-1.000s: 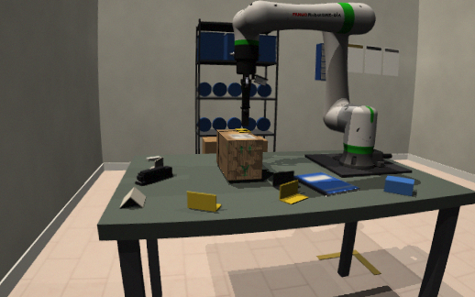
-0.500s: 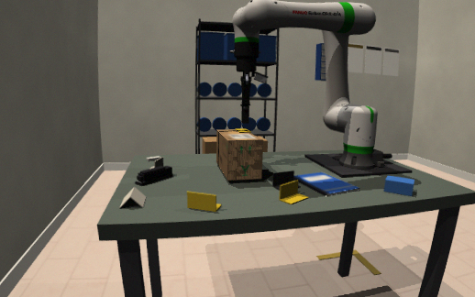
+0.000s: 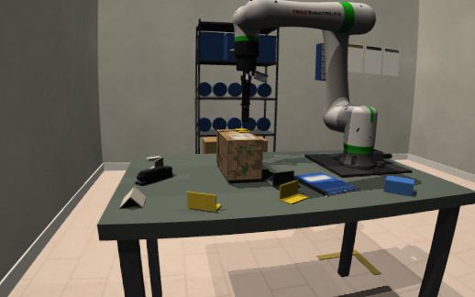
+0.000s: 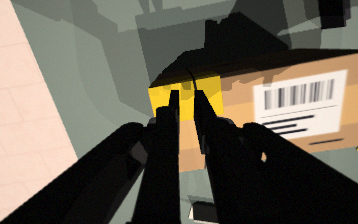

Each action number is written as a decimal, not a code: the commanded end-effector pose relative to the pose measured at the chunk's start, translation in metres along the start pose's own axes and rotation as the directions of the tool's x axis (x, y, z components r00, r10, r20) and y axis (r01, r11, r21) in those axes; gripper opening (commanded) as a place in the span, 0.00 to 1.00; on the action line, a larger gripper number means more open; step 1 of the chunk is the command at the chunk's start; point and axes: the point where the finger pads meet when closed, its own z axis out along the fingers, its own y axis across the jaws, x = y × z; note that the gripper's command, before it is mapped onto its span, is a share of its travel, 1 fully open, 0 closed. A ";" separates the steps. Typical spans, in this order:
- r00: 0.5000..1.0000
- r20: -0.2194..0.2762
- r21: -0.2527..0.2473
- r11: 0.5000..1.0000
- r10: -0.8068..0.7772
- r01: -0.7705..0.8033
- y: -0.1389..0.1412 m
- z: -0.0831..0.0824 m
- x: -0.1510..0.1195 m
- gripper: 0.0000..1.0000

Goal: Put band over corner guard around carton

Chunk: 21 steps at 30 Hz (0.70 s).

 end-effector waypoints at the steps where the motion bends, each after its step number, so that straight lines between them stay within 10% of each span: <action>1: 1.000 0.002 0.000 1.000 0.000 0.000 0.000 -0.001 0.000 0.18; 12: 1.000 0.002 0.000 1.000 -0.003 0.003 0.000 -0.001 -0.001 0.18; 21: 0.971 0.002 0.001 0.971 -0.240 0.240 0.035 0.005 -0.086 0.18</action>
